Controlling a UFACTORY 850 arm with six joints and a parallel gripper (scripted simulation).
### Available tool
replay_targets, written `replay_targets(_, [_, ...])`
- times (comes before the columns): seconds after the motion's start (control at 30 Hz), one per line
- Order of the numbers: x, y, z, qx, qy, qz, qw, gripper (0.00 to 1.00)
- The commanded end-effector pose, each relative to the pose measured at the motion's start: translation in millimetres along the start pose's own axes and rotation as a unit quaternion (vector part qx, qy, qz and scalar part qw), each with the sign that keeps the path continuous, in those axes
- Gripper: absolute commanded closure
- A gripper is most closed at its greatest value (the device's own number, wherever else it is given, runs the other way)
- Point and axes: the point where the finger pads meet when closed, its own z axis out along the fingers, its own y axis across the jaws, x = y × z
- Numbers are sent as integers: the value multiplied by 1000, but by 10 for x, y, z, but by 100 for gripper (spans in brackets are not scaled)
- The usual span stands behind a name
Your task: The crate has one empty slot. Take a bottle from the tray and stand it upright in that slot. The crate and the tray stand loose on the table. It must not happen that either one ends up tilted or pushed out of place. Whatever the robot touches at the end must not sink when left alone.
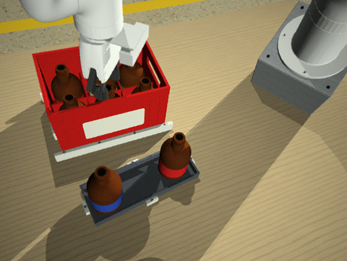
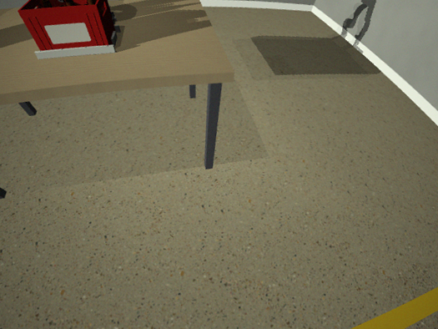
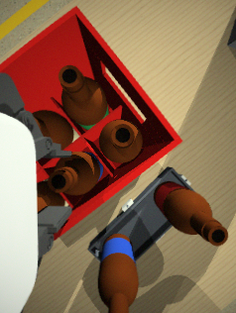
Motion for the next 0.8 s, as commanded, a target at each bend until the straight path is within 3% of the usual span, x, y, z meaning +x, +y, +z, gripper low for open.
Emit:
replay_targets(0.0, [-7,5,-83,0,0,0,1000,35])
replay_targets(0.77, [-7,5,-542,0,0,0,1000,35])
